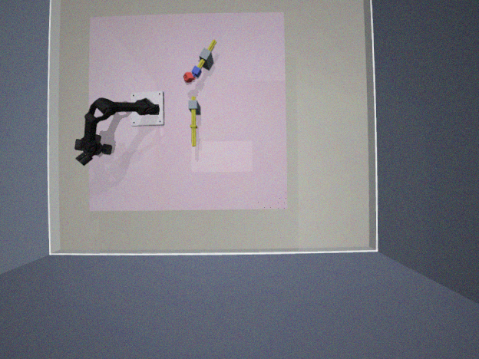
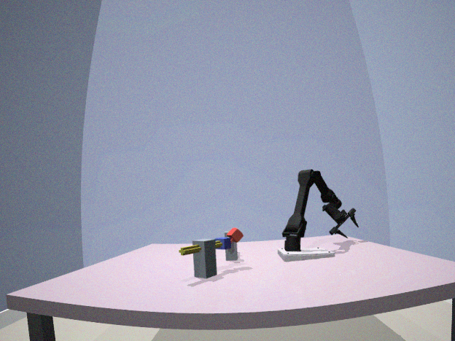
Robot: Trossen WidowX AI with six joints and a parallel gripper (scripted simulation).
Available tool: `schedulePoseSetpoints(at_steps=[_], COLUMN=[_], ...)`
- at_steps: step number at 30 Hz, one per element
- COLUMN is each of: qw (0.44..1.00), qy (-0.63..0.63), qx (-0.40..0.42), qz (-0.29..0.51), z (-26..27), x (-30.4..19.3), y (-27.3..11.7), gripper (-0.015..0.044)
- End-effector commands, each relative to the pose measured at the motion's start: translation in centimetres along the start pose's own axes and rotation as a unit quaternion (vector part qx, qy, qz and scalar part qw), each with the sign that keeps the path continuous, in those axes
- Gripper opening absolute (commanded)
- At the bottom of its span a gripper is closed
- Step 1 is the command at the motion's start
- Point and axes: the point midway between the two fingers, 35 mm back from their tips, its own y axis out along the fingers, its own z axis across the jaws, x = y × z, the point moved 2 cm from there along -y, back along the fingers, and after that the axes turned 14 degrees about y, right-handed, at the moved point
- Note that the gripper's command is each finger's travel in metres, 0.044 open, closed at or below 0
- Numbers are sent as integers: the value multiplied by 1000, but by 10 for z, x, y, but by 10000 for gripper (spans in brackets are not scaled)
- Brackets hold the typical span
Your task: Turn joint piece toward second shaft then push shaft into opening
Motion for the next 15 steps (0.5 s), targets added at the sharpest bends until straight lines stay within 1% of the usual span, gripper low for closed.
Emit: schedulePoseSetpoints(at_steps=[1, 2, 9, 15], qw=[1000, 1000, 992, 974], qy=[3, 11, 124, 223], qx=[-1, -2, -27, -50], qz=[0, 0, 1, -3], z=[1, 5, 59, 103], x=[-1, -3, -26, -26], y=[-1, -4, -48, -93], gripper=[426, 440, 440, 440])
